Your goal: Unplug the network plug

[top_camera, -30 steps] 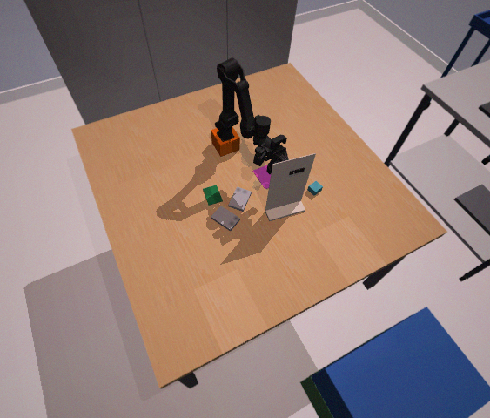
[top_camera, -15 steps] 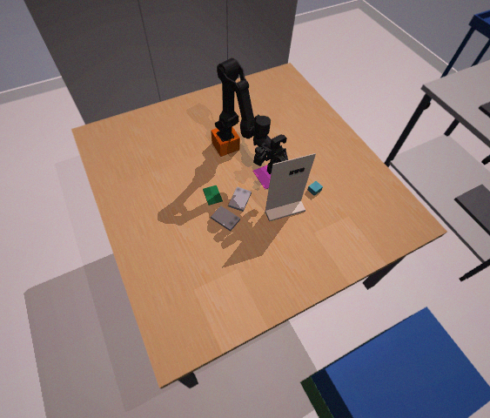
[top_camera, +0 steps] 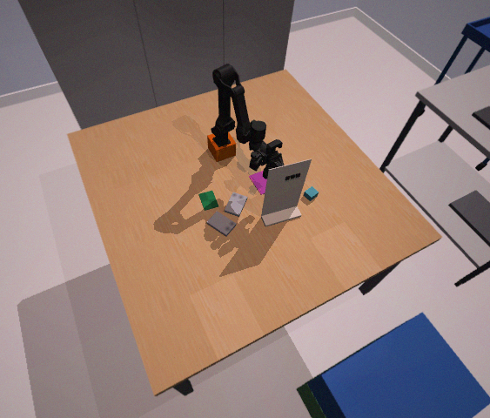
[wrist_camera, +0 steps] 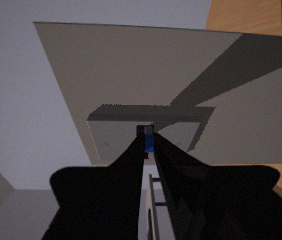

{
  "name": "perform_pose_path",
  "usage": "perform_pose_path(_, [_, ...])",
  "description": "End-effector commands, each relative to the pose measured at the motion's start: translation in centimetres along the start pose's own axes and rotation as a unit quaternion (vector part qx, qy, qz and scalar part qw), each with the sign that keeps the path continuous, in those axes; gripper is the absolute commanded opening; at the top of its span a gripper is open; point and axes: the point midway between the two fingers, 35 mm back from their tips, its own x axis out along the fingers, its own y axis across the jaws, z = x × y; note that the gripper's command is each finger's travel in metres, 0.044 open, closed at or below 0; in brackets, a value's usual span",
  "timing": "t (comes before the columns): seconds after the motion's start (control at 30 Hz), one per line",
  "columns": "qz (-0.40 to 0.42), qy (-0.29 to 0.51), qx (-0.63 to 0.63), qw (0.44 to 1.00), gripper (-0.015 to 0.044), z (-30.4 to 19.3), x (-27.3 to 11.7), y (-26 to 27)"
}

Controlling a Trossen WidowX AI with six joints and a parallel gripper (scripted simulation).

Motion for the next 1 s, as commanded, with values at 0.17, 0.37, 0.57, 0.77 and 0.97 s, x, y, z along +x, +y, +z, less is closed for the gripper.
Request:
perform_pose_path(0.17, [-0.001,0.000,0.001,1.000,0.0000,-0.2,-0.7,-0.1])
perform_pose_path(0.37, [-0.001,0.000,0.002,1.000,0.0000,-0.3,-1.1,-0.1])
perform_pose_path(0.57, [-0.001,0.000,0.002,1.000,0.0000,-0.4,-1.4,-0.1])
perform_pose_path(0.77, [-0.002,0.000,0.002,1.000,0.0000,-0.5,-1.8,-0.1])
perform_pose_path(0.97, [-0.002,0.000,0.002,1.000,0.0000,-0.6,-2.1,-0.1])
